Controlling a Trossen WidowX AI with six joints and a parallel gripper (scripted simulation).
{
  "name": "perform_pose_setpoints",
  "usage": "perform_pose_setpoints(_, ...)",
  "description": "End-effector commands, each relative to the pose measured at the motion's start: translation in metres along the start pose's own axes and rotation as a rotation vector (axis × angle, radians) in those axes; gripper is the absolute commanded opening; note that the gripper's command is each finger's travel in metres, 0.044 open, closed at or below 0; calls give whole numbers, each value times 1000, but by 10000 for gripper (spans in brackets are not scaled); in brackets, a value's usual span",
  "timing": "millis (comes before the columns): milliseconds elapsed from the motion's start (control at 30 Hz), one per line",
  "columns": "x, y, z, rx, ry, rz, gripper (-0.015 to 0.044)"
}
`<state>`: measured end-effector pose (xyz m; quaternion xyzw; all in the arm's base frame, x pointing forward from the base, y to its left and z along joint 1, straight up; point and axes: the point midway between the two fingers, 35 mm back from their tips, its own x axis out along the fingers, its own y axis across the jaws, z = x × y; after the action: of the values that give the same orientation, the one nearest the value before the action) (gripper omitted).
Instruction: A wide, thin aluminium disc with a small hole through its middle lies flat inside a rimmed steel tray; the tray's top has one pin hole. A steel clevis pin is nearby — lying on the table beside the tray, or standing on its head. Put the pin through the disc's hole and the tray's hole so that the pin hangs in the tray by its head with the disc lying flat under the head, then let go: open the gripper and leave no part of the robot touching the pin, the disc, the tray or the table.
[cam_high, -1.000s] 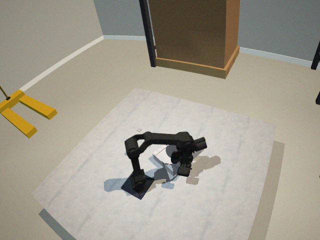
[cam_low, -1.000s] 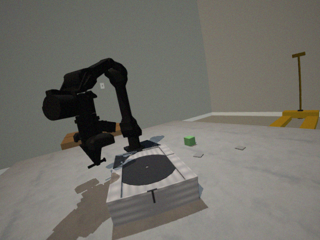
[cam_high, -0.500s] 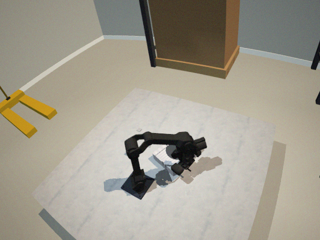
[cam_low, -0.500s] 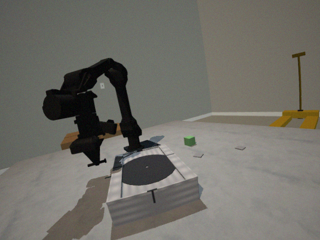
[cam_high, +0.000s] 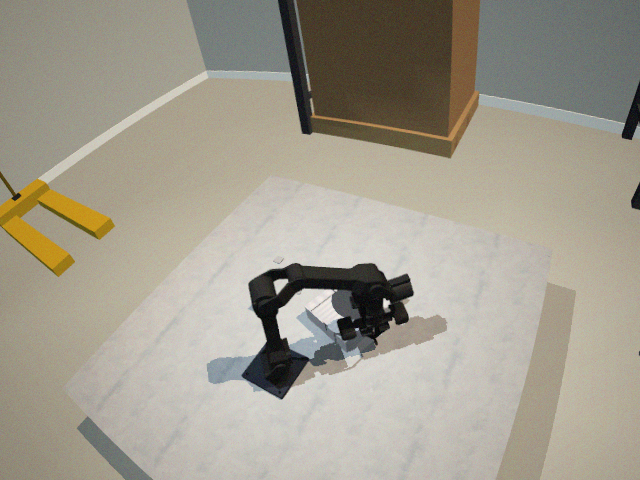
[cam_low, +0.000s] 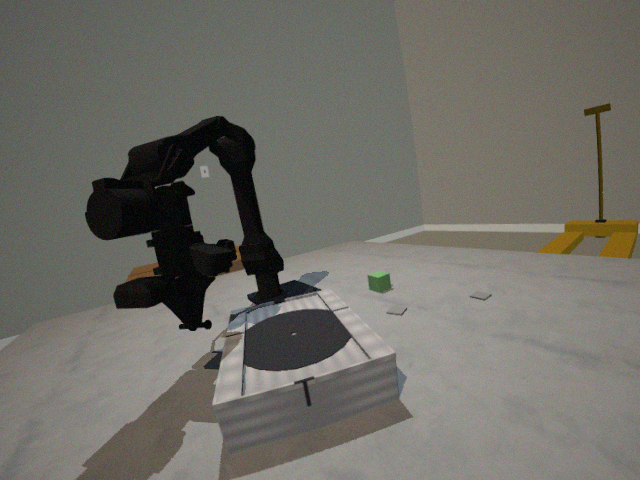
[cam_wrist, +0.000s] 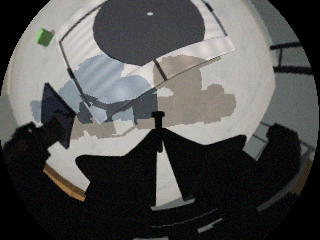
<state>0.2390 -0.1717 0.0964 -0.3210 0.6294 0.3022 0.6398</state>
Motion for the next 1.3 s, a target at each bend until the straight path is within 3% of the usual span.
perform_pose_setpoints(0,0,1,0,126,1,2,0)
perform_pose_setpoints(1267,-1,2,0,1440,0,1,0)
